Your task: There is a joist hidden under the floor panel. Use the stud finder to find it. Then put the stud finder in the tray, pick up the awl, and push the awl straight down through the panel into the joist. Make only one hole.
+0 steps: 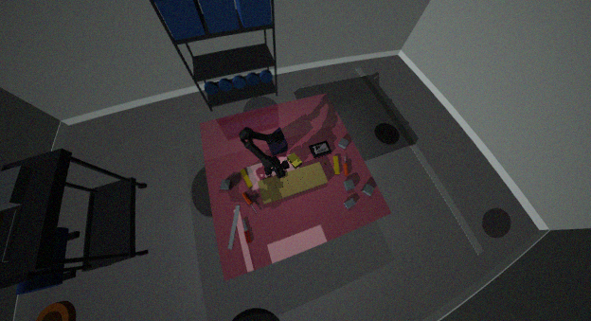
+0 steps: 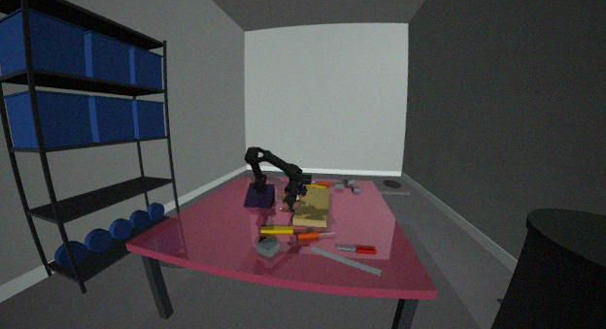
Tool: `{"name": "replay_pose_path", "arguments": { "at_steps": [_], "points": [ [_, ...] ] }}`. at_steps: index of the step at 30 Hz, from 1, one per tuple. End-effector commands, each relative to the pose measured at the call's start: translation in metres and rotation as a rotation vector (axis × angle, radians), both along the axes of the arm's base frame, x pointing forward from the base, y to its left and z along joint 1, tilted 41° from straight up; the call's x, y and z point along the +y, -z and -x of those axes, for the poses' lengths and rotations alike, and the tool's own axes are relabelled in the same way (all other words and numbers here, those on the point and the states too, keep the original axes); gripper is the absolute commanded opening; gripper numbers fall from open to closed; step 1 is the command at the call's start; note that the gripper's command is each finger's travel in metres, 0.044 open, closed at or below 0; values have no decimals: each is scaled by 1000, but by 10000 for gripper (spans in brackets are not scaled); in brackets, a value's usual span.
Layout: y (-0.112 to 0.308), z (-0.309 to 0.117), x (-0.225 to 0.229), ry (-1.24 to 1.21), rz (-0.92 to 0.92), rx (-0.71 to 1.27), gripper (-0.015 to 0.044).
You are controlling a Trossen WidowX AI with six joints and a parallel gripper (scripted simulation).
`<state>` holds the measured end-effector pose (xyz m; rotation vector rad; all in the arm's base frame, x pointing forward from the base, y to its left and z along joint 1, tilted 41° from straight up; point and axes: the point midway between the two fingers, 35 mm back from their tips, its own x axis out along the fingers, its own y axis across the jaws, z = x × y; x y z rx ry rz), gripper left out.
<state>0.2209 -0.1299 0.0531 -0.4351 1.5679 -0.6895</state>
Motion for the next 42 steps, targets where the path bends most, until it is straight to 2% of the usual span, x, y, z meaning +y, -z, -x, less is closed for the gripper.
{"name": "replay_pose_path", "arguments": {
  "at_steps": [1,16,31,37,42],
  "points": [
    [7,4,-5,-2,3,14,440],
    [18,6,-15,-2,6,14,440],
    [18,6,-15,-2,6,14,46],
    [17,5,-15,-2,6,13,0],
    [5,0,-2,-3,-1,11,0]
  ]
}}
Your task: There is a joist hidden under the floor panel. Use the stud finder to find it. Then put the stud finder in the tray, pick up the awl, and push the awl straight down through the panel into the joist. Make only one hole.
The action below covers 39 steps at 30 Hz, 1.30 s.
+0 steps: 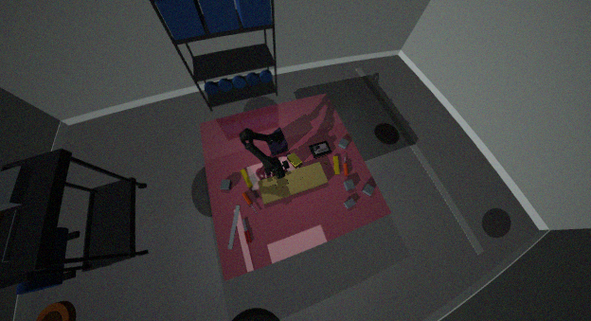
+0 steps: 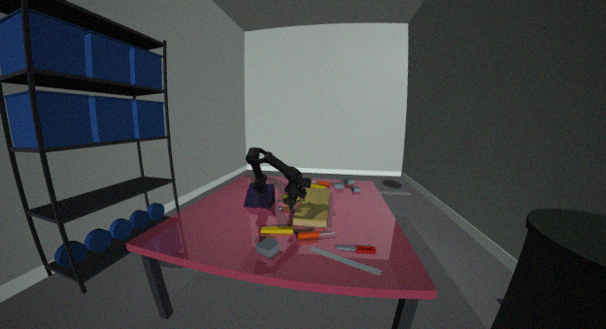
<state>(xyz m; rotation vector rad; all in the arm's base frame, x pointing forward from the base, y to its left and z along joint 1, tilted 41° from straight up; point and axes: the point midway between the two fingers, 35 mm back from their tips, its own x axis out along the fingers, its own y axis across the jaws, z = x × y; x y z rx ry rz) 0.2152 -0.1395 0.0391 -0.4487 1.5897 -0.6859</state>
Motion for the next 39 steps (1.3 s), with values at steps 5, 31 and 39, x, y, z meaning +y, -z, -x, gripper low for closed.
{"name": "replay_pose_path", "arguments": {
  "at_steps": [5,31,39],
  "points": [
    [-31,-12,29,-1,-10,-15,0],
    [-47,-35,103,-187,-279,91,0],
    [-21,-63,135,-415,-525,126,0]
  ]
}}
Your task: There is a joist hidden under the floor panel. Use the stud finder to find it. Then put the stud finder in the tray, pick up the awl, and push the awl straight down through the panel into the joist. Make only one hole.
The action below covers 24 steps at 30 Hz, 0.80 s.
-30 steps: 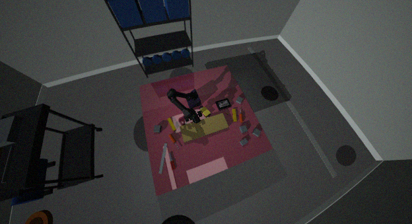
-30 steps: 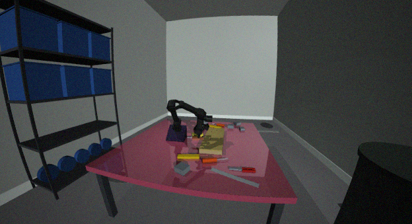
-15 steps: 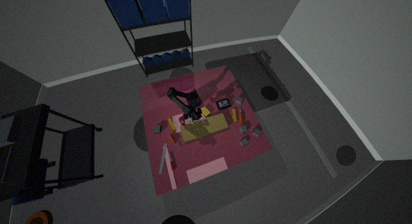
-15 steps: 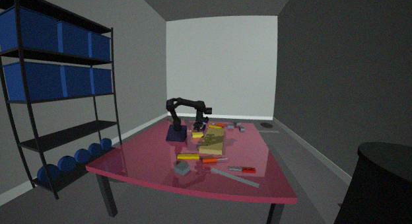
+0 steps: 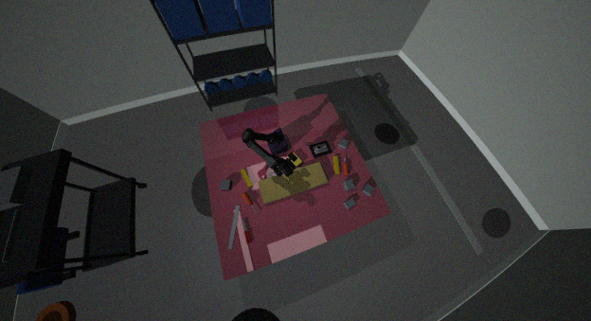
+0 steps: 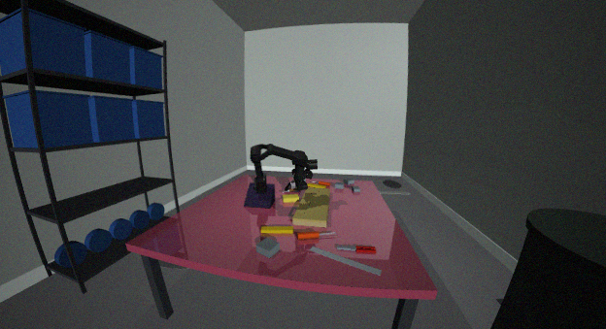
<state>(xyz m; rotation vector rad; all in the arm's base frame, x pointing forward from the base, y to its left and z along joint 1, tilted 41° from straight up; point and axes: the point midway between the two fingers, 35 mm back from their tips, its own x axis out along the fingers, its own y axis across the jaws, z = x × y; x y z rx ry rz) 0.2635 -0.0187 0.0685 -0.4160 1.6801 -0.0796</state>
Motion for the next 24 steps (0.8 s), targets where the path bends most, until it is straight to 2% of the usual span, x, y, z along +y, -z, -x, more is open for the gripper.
{"name": "replay_pose_path", "arguments": {
  "at_steps": [1,13,24],
  "points": [
    [12,-18,18,-126,-139,-4,0],
    [35,-62,67,-530,-480,-89,0],
    [41,-100,110,-950,-727,-275,0]
  ]
}}
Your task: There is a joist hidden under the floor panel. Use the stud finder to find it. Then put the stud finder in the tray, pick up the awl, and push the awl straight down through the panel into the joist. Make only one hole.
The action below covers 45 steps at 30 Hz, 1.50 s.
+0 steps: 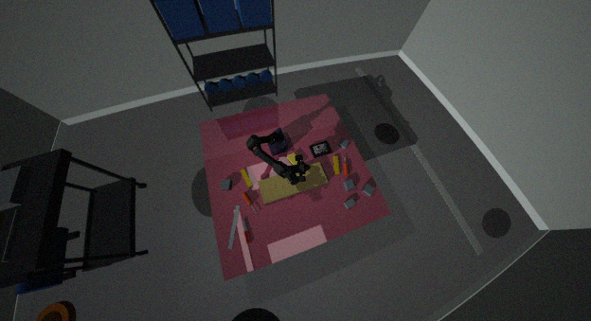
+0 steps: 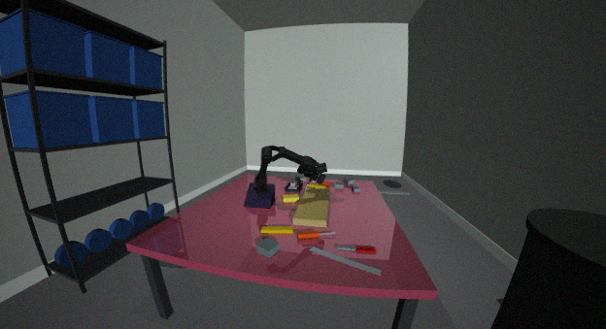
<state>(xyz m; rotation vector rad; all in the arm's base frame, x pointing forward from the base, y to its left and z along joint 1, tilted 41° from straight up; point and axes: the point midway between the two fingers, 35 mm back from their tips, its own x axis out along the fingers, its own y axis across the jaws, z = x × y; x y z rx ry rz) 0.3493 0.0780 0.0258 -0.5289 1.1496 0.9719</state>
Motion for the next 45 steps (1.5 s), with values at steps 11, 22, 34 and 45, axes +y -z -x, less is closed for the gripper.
{"name": "replay_pose_path", "arguments": {
  "at_steps": [11,22,34,45],
  "points": [
    [-5,-35,38,-366,-267,-289,0],
    [-5,-35,38,-366,-267,-289,0],
    [6,-35,29,-367,-265,-289,0],
    [18,-34,19,-367,-264,-288,0]
  ]
}}
